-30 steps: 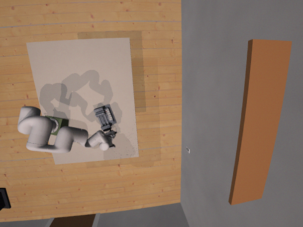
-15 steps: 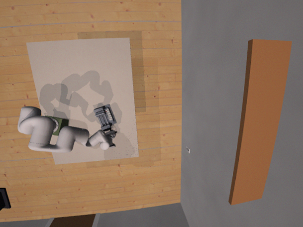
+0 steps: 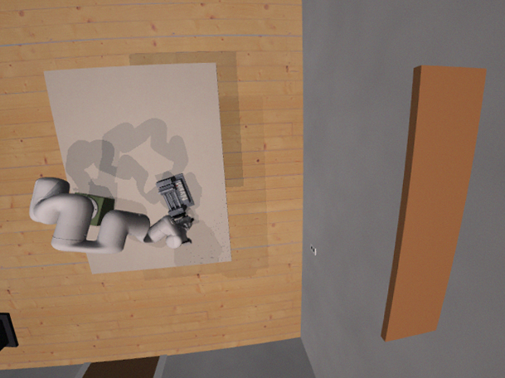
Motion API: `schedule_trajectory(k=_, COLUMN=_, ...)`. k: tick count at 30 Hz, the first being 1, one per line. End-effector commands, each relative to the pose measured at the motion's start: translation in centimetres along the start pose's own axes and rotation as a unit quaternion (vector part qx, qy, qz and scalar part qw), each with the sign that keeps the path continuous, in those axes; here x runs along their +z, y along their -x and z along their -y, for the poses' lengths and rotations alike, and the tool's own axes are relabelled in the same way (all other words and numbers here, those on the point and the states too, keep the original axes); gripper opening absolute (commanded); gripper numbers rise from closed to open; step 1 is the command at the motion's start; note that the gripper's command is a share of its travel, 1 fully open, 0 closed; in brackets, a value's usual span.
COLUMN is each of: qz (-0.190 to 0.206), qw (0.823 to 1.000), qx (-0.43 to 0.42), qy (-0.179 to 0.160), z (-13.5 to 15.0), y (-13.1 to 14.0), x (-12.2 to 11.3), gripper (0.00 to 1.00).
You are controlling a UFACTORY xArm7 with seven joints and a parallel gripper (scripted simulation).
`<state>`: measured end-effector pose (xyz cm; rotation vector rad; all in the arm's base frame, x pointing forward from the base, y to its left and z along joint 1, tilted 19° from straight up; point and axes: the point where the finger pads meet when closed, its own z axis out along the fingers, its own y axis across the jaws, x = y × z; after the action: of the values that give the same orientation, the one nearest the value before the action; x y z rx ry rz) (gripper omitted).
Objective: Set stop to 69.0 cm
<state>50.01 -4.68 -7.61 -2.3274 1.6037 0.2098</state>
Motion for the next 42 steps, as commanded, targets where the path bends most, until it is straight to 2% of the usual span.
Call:
schedule_trajectory(k=1, qz=-0.001, qw=1.000, qx=0.000, qy=-0.002, z=-0.1, y=-0.1, x=0.1, gripper=0.06)
schedule_trajectory(k=23, qz=-0.001, qw=1.000, qx=0.000, qy=-0.002, z=-2.6, y=-0.1, x=0.7, gripper=0.06)
schedule_trajectory(k=42, qz=-0.001, qw=1.000, qx=0.000, qy=-0.002, z=-4.5, y=-0.1, x=-1.0, gripper=0.06)
